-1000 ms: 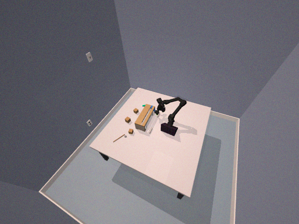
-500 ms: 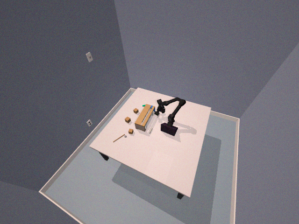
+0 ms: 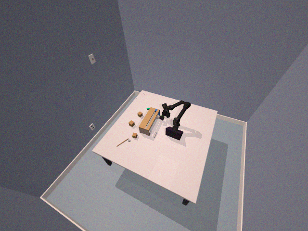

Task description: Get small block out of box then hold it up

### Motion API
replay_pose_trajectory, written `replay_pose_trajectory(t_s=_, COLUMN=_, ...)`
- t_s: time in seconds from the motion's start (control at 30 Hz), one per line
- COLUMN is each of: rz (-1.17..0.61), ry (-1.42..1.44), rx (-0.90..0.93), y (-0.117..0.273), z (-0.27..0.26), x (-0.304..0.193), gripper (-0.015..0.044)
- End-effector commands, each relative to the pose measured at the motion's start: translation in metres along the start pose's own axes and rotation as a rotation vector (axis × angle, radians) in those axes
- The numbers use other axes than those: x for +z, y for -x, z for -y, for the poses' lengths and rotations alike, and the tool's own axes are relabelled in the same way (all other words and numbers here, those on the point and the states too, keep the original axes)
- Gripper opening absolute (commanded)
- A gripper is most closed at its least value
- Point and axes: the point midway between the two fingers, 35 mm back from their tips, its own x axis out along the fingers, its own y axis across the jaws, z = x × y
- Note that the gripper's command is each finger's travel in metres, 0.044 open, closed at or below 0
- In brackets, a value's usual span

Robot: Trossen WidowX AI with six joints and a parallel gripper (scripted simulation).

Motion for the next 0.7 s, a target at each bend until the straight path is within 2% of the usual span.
replay_pose_trajectory(t_s=0.0, rz=-0.003, ry=0.007, rx=-0.003, y=-0.001, z=0.001, x=0.0, gripper=0.0154)
replay_pose_trajectory(t_s=0.1, rz=-0.003, ry=0.007, rx=-0.003, y=-0.001, z=0.001, x=0.0, gripper=0.0075)
replay_pose_trajectory(t_s=0.2, rz=-0.003, ry=0.007, rx=-0.003, y=-0.001, z=0.001, x=0.0, gripper=0.0055)
replay_pose_trajectory(t_s=0.27, rz=-0.013, ry=0.027, rx=-0.001, y=0.001, z=0.001, x=-0.002, gripper=0.0002)
replay_pose_trajectory(t_s=0.67, rz=-0.003, ry=0.005, rx=-0.005, y=0.048, z=0.001, x=-0.023, gripper=0.0)
